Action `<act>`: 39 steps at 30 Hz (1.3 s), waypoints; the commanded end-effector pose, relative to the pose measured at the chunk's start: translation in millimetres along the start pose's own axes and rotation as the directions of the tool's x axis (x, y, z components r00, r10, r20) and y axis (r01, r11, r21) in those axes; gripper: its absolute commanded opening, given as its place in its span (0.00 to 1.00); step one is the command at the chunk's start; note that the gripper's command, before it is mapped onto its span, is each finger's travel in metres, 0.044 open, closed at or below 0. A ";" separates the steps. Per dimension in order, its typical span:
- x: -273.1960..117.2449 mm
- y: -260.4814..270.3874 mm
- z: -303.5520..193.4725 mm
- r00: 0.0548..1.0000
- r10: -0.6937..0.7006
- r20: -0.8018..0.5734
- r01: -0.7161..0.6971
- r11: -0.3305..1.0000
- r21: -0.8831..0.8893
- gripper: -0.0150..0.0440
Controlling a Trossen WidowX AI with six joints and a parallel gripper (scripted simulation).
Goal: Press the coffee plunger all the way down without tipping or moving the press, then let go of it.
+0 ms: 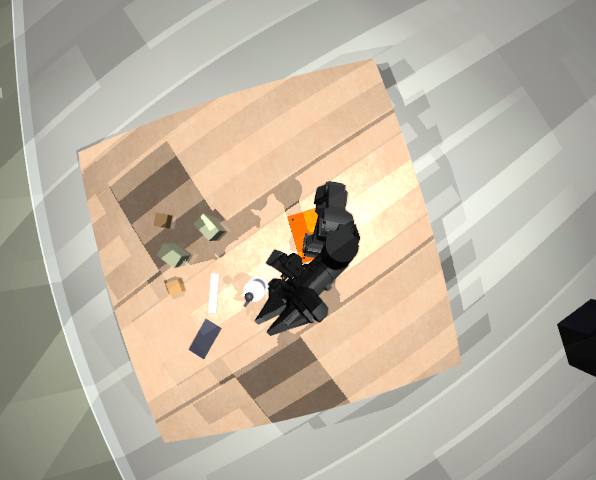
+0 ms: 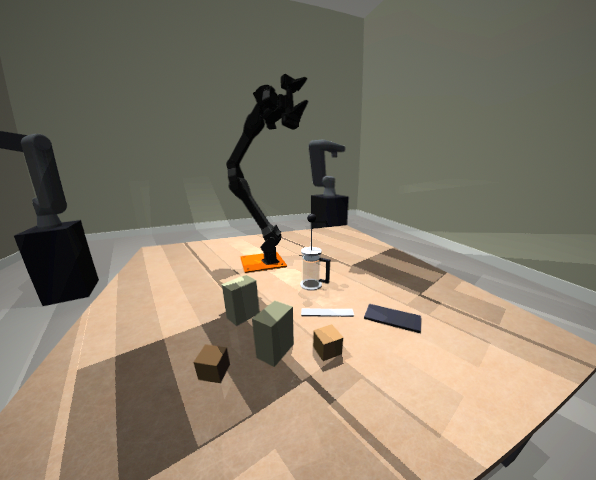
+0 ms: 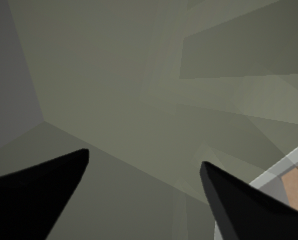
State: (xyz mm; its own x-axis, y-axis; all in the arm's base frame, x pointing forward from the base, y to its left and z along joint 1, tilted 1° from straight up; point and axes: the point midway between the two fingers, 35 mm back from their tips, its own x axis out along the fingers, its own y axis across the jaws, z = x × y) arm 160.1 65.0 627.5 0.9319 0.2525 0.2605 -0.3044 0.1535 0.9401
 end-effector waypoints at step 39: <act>-59.8 -351.4 -43.1 0.696 -0.710 -0.107 0.071 0.217 -0.974 1.00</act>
State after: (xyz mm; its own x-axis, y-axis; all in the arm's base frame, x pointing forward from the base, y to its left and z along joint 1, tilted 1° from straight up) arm 201.9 37.3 274.3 0.8416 0.1706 -0.5124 -0.1901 0.9817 0.0146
